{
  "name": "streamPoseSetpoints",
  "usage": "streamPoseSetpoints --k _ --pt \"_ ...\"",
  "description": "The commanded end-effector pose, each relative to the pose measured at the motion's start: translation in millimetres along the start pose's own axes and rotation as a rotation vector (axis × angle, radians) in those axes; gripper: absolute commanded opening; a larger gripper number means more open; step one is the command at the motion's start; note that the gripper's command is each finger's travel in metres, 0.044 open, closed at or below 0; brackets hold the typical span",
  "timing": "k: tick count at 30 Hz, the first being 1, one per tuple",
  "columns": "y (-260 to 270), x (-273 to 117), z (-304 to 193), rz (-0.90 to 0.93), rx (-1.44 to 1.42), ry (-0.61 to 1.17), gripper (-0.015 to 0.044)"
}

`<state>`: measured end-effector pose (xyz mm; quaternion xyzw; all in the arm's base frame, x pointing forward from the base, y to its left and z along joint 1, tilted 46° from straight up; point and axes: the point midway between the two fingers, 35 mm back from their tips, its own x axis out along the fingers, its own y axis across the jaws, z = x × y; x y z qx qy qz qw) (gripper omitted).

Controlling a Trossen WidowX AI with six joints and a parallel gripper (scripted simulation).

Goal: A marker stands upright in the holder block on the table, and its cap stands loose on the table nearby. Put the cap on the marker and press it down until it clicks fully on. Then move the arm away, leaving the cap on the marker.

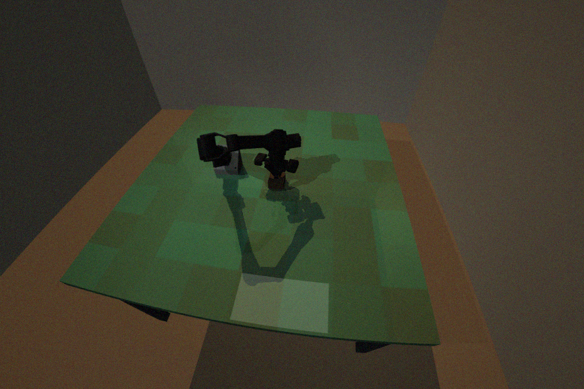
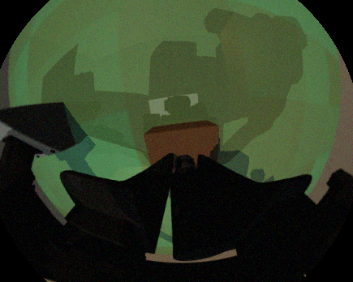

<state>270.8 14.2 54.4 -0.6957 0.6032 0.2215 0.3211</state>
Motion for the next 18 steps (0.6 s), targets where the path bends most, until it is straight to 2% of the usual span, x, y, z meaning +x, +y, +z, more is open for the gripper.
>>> streamPoseSetpoints --k 1,18 --pt "1.9 6.6 -0.2 0.002 -0.007 0.006 0.0" --pt "3.4 10.3 0.8 0.002 -0.007 0.006 0.0"
